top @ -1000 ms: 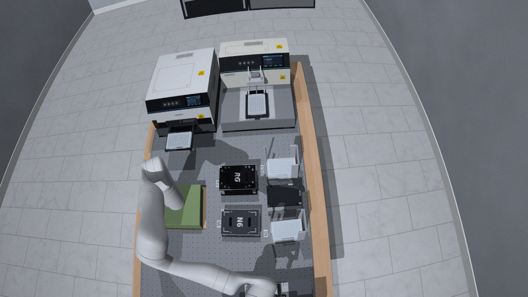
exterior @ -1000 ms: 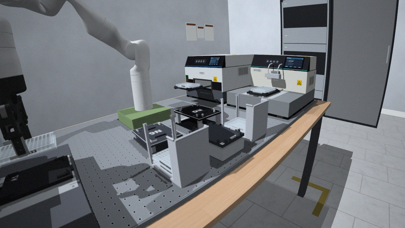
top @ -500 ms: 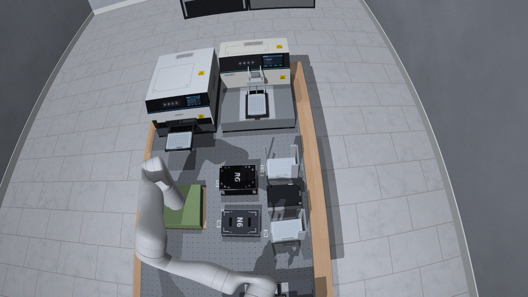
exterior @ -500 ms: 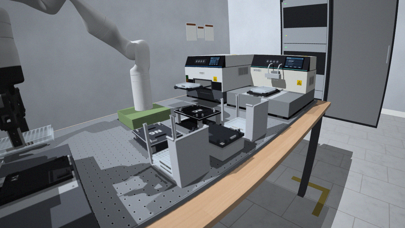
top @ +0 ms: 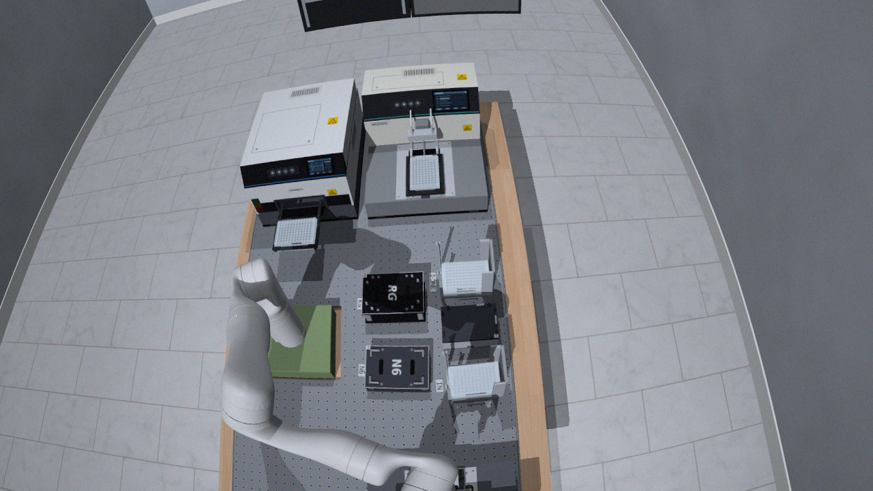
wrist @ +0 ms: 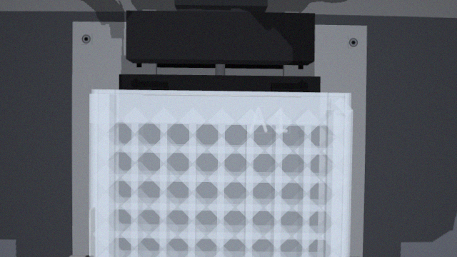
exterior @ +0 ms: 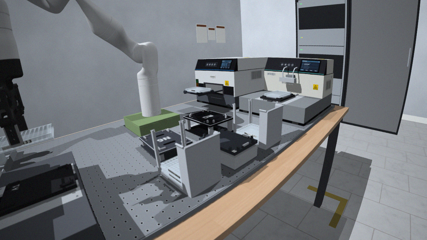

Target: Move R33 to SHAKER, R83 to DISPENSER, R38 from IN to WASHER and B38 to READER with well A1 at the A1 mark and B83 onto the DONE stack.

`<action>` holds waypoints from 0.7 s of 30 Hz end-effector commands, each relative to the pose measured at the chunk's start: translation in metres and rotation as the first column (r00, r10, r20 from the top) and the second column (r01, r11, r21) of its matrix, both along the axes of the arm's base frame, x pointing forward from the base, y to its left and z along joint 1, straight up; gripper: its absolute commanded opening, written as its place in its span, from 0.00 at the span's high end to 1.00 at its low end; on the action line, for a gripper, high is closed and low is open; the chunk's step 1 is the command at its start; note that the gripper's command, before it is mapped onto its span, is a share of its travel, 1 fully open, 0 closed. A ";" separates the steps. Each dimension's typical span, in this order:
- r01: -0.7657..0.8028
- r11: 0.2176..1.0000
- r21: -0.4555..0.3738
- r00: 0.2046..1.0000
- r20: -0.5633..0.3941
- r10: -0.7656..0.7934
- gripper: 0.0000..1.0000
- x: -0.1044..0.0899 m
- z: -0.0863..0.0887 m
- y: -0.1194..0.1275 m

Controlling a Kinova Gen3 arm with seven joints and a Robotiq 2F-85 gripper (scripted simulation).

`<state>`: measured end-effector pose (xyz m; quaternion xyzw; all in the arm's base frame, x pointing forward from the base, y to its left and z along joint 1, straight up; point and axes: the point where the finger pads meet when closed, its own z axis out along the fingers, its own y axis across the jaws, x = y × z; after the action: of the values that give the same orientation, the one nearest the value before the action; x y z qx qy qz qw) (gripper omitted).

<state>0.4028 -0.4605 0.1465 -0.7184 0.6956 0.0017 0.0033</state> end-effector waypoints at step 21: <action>-0.010 1.000 -0.001 1.000 0.004 0.010 0.06 0.001 0.030 0.000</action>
<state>0.4017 -0.4614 0.1700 -0.7177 0.6963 0.0019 0.0031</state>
